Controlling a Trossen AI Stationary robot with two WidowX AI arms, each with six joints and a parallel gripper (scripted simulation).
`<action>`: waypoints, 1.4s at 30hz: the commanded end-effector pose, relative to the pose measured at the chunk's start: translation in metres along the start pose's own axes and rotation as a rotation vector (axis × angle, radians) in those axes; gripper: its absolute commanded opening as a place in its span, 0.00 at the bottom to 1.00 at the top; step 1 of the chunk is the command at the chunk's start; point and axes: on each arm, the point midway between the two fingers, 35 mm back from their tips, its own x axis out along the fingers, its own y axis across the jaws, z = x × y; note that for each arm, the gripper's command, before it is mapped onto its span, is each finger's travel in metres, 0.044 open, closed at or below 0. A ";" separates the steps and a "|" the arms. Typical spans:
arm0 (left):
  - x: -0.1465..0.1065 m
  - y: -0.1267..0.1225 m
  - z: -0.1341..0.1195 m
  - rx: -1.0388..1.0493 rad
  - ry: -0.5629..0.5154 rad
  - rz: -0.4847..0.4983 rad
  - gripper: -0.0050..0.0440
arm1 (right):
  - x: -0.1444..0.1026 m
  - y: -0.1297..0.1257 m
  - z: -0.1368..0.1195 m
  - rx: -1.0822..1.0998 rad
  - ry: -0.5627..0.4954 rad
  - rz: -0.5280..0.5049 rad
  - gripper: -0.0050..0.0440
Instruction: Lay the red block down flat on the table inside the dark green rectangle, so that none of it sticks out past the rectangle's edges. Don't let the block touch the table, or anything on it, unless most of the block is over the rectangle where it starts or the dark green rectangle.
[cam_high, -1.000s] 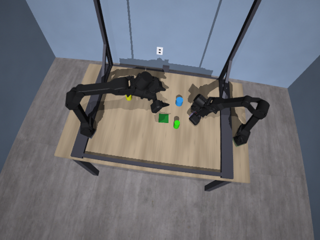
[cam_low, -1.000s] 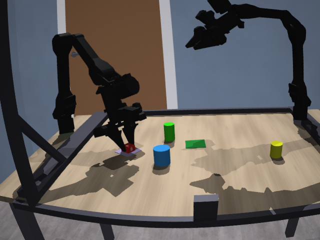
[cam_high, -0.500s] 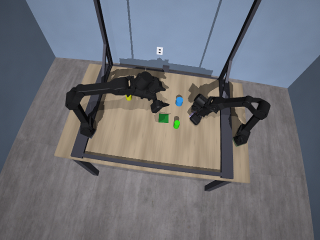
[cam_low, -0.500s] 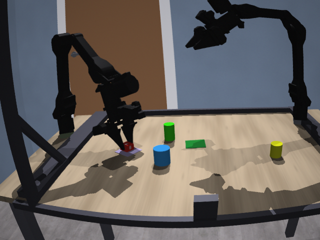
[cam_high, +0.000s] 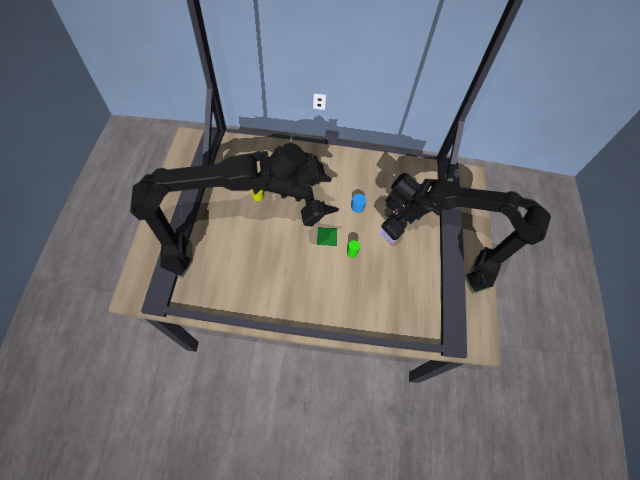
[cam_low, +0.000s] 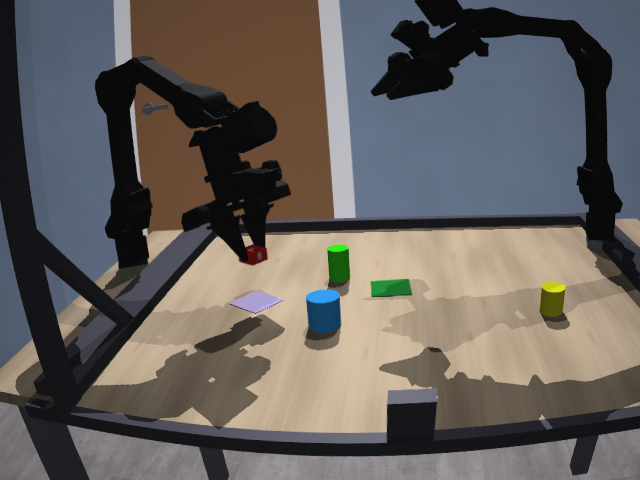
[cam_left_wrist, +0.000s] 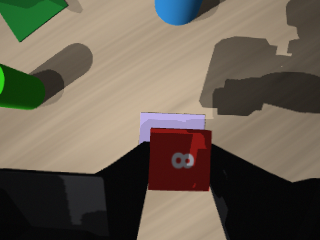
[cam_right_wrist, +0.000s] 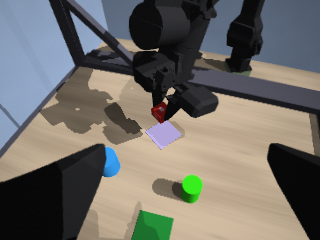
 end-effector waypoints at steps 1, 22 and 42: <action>-0.004 0.008 0.018 0.001 -0.023 0.001 0.05 | -0.018 -0.001 0.003 -0.008 -0.025 0.001 1.00; 0.045 0.138 0.129 0.005 -0.052 0.014 0.00 | -0.154 0.006 -0.139 -0.030 -0.013 0.031 1.00; 0.050 0.158 0.136 -0.265 -0.051 0.113 0.00 | -0.166 0.010 -0.181 -0.027 -0.005 0.041 1.00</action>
